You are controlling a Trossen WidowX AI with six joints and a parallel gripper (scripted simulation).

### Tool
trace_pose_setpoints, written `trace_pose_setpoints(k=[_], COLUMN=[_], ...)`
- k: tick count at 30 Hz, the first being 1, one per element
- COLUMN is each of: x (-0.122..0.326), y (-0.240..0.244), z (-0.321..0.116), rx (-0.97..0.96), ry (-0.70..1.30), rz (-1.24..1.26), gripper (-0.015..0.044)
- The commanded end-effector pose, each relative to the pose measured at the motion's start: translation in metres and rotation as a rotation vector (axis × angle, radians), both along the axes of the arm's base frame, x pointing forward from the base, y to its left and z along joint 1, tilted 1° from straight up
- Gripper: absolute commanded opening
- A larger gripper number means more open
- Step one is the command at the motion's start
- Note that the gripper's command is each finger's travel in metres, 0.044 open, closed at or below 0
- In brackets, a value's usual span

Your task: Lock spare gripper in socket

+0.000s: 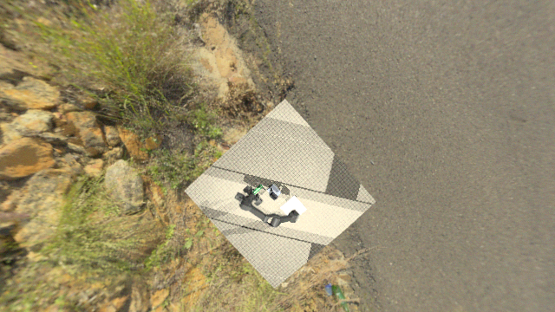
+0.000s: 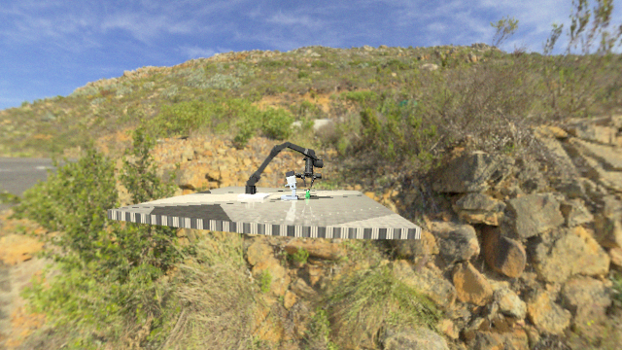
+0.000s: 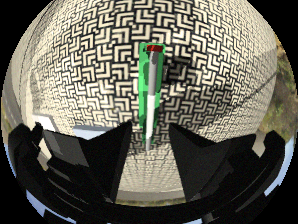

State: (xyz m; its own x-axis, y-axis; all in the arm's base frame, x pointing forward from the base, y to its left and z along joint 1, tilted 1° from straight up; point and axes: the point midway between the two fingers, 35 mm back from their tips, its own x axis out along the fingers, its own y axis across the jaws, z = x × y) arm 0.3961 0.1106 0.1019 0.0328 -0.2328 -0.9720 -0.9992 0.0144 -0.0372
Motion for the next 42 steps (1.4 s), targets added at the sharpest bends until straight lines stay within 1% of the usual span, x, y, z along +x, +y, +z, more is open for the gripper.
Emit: trace_pose_setpoints(k=[1, 32, 39, 42], x=[0.0, 0.002, 0.002, 0.002], y=[0.0, 0.0, 0.0, 0.0], z=[-0.004, -0.055, -0.058, -0.058], rx=[0.004, 0.003, 0.003, 0.003], ry=[-0.001, 0.001, 0.001, 0.001], rz=[0.002, 0.003, 0.003, 0.003], gripper=[0.018, 0.018, 0.018, 0.0101])
